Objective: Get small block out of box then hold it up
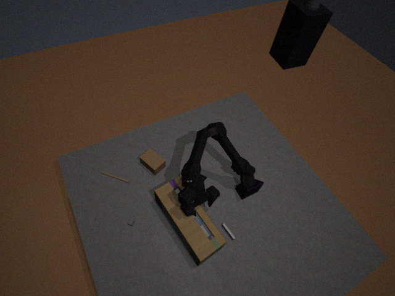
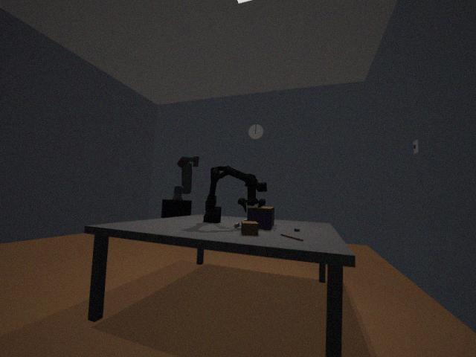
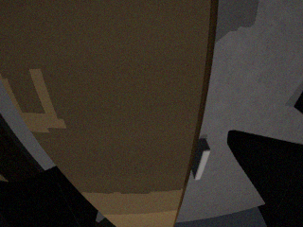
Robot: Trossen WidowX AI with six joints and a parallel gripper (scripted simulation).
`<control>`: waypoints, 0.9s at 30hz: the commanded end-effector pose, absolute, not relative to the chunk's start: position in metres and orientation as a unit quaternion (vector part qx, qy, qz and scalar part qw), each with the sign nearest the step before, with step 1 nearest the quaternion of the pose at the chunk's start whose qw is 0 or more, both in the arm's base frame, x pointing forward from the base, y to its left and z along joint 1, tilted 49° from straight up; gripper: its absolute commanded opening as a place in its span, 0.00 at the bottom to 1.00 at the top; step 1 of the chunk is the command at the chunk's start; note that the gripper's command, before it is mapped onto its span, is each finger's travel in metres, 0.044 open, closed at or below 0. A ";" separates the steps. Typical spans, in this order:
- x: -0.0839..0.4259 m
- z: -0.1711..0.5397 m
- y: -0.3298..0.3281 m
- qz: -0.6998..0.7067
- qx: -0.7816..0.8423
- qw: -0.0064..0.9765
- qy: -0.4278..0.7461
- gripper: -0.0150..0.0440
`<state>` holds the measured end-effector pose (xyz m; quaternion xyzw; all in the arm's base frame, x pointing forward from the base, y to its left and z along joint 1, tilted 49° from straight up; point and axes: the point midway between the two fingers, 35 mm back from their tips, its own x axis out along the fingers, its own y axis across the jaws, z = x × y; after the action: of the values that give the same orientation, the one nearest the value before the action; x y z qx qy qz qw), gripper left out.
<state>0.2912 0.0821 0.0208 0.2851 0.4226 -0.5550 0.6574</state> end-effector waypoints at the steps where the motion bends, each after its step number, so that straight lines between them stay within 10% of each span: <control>1: 0.290 0.018 0.085 -0.553 0.285 0.659 0.423 0.93; 27: 0.290 0.017 0.087 -0.553 0.285 0.659 0.423 0.93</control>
<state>0.2894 0.0877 0.0141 0.2853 0.4219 -0.5549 0.6578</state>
